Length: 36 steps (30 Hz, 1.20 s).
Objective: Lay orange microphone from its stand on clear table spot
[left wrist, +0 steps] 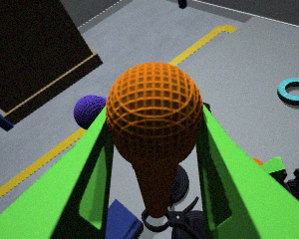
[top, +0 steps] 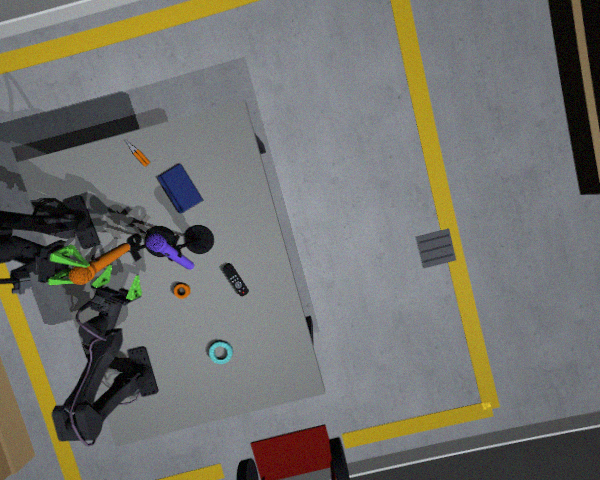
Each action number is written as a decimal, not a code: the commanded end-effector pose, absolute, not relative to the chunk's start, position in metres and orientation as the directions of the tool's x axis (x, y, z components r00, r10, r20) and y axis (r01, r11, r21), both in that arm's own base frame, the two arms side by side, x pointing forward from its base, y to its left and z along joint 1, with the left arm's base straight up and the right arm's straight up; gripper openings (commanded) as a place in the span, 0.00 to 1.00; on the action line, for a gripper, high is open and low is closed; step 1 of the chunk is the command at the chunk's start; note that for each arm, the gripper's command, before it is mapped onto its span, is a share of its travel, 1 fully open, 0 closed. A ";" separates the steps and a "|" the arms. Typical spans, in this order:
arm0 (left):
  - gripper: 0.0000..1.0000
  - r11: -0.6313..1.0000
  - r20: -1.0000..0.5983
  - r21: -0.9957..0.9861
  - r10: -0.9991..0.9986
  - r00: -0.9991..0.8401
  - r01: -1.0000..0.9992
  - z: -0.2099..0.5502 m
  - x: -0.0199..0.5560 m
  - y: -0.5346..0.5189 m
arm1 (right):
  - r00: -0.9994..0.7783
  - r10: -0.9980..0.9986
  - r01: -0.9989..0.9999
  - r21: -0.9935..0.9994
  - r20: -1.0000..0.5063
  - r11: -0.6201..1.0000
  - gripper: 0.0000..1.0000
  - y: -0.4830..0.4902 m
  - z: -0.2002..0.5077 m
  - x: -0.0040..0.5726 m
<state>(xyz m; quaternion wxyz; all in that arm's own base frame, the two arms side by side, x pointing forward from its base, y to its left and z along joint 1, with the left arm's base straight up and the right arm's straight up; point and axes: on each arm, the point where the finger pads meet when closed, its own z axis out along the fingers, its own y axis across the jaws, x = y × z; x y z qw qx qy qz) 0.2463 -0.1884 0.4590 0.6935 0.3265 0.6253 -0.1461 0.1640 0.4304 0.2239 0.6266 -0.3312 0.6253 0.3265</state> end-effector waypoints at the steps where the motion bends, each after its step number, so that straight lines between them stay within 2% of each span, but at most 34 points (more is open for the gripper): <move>1: 0.00 0.763 -0.949 0.285 0.139 0.283 0.581 0.505 0.232 -0.178 | 0.007 0.033 -0.822 0.013 -0.999 0.570 0.98 0.421 0.237 0.159; 8: 0.00 0.763 -0.949 0.285 0.139 0.283 0.581 0.505 0.232 -0.178 | 0.009 0.046 -0.821 0.019 -0.999 0.571 0.98 0.418 0.244 0.156; 13: 0.00 0.737 -0.949 0.285 0.126 0.290 0.613 0.506 0.223 -0.189 | 0.012 0.040 -0.769 0.016 -0.999 0.639 0.98 0.402 0.266 0.207; 19: 0.00 0.714 -0.951 0.279 0.113 0.288 0.642 0.505 0.216 -0.198 | 0.011 0.006 -0.742 -0.004 -1.000 0.671 0.98 0.388 0.270 0.234; 30: 0.00 0.675 -0.947 0.290 0.102 0.304 0.678 0.506 0.205 -0.208 | 0.010 0.013 -0.575 0.005 -1.000 0.818 0.98 0.299 0.321 0.330; 36: 0.00 0.648 -0.947 0.290 0.089 0.308 0.705 0.506 0.196 -0.217 | 0.014 -0.003 -0.503 -0.010 -1.000 0.865 0.98 0.259 0.335 0.355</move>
